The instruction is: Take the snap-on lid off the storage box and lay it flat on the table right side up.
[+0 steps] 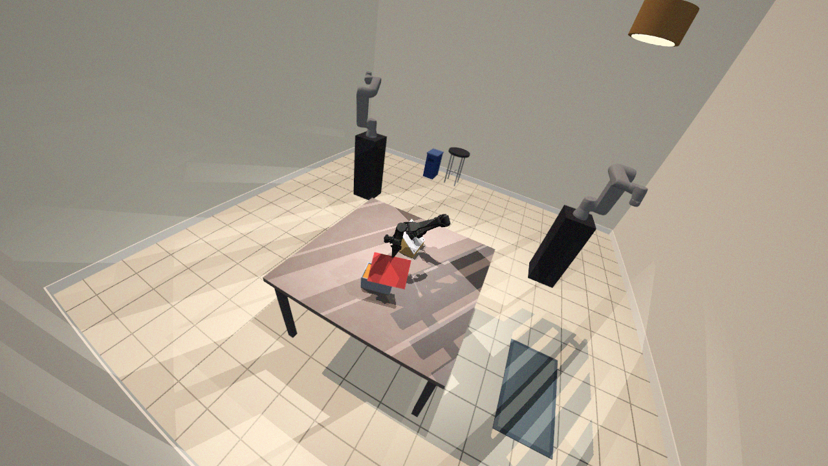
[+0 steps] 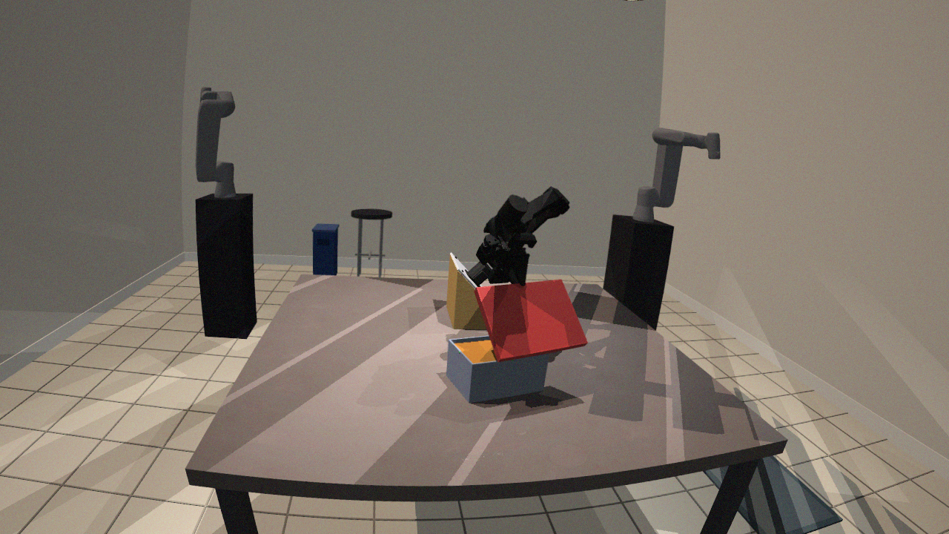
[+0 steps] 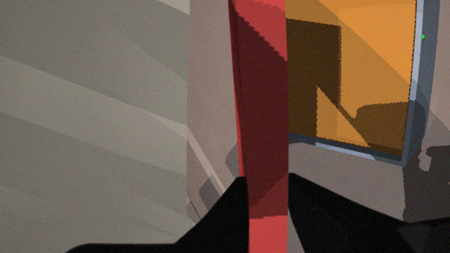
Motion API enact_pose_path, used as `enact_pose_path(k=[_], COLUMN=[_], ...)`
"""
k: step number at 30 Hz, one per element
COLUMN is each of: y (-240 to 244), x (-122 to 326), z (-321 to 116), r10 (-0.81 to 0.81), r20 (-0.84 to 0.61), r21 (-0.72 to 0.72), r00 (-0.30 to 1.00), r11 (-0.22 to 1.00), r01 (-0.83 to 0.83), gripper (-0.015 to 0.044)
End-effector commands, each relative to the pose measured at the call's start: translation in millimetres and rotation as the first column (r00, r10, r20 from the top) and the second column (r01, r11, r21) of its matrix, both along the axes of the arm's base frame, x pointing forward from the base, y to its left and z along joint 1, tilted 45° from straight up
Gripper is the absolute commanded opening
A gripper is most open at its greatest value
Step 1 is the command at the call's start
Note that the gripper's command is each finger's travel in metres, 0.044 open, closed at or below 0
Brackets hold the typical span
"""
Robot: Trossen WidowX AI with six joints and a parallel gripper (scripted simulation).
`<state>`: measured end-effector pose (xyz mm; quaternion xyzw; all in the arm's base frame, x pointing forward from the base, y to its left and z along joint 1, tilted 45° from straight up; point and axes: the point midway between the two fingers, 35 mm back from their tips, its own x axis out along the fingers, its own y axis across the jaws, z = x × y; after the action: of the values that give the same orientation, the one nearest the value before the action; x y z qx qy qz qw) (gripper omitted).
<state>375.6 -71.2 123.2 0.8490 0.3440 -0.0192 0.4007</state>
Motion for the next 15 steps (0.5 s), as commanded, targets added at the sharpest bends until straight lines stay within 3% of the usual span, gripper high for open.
enact_pose_path(k=[1, 15], y=[4, 23], x=[-3, -13], z=[7, 25], r10=[-0.007, -0.007], r20=[0.005, 0.004], r21=[-0.005, -0.004], r00=[1.000, 1.000], r11=[1.000, 1.000], r01=[0.007, 0.007], gripper=[0.0000, 0.0000])
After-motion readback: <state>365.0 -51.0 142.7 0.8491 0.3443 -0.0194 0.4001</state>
